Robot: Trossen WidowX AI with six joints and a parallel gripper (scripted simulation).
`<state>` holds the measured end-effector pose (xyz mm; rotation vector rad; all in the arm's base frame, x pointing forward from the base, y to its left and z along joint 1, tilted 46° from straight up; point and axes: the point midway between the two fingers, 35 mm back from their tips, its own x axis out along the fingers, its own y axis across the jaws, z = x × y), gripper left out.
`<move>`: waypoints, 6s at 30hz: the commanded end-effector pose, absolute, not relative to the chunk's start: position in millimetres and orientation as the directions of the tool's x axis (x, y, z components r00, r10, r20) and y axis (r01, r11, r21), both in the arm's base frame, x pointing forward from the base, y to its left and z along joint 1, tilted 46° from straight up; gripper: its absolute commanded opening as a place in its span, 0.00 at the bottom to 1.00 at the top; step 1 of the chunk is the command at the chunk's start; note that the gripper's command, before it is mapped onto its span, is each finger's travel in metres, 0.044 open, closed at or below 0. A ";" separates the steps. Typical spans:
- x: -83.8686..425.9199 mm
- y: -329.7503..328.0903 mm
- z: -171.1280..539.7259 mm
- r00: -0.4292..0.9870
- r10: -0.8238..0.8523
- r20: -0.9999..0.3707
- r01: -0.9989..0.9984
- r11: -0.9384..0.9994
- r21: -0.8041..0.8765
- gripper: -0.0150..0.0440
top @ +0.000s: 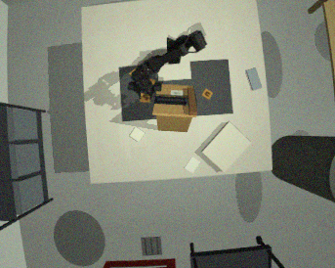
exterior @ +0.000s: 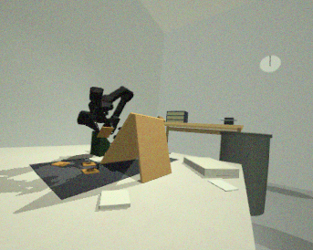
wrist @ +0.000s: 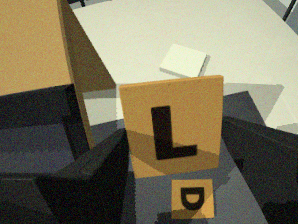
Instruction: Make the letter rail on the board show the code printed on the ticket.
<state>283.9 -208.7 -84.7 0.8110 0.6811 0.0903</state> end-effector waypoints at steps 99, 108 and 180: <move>291.2 -169.8 -51.2 0.781 0.328 -0.531 0.186 0.691 0.699 0.25; 292.1 -166.6 -48.1 0.781 0.328 -0.531 0.186 0.690 0.699 0.25; 299.5 -141.0 -21.9 0.781 0.329 -0.531 0.186 0.689 0.701 0.25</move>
